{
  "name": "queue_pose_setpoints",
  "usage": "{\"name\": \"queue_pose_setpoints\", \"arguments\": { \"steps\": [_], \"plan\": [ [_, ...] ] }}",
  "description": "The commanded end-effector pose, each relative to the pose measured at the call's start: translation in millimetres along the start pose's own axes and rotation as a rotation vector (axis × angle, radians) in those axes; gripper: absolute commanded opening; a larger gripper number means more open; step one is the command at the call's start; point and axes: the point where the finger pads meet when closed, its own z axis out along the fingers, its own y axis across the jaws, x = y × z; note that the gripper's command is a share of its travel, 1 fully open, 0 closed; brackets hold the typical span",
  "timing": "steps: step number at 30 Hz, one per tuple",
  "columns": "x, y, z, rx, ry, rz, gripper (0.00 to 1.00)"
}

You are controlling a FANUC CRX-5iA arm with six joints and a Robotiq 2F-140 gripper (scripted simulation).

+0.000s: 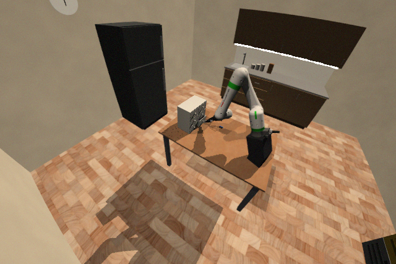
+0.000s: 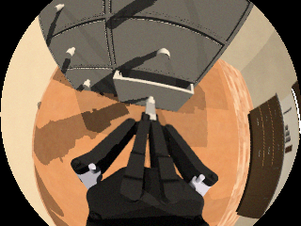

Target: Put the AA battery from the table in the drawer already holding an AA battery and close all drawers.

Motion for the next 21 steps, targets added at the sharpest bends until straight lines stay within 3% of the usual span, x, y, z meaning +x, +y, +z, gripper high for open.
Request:
{"name": "queue_pose_setpoints", "arguments": {
  "steps": [1,21],
  "plan": [
    [2,0,2,-0.001,0.0,0.0,0.0],
    [13,0,13,-0.001,0.0,0.0,0.0]
  ]
}}
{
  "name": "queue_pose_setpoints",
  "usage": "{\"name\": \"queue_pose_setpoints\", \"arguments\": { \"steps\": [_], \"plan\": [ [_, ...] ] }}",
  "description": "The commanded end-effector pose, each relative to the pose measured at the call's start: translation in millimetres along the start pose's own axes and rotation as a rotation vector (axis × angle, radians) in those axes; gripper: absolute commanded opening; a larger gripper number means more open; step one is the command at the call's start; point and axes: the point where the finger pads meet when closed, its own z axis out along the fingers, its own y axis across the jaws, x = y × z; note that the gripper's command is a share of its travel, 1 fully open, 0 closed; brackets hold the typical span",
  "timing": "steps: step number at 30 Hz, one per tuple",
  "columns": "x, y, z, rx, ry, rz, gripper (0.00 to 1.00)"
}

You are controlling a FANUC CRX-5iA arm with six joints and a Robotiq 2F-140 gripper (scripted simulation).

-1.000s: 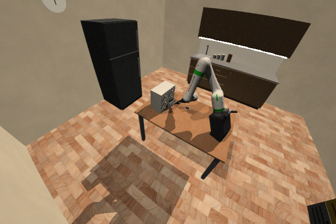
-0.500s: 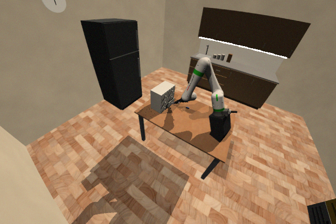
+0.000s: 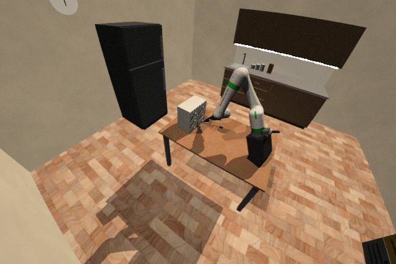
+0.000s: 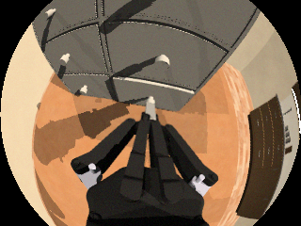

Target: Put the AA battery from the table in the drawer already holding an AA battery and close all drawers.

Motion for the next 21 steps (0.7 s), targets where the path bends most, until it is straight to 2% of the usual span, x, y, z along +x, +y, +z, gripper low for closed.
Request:
{"name": "queue_pose_setpoints", "arguments": {
  "steps": [1,21],
  "plan": [
    [1.2,0.0,0.9,0.0,0.0,0.0,0.0],
    [2.5,0.0,2.2,0.0,0.0,0.0,0.0]
  ]
}}
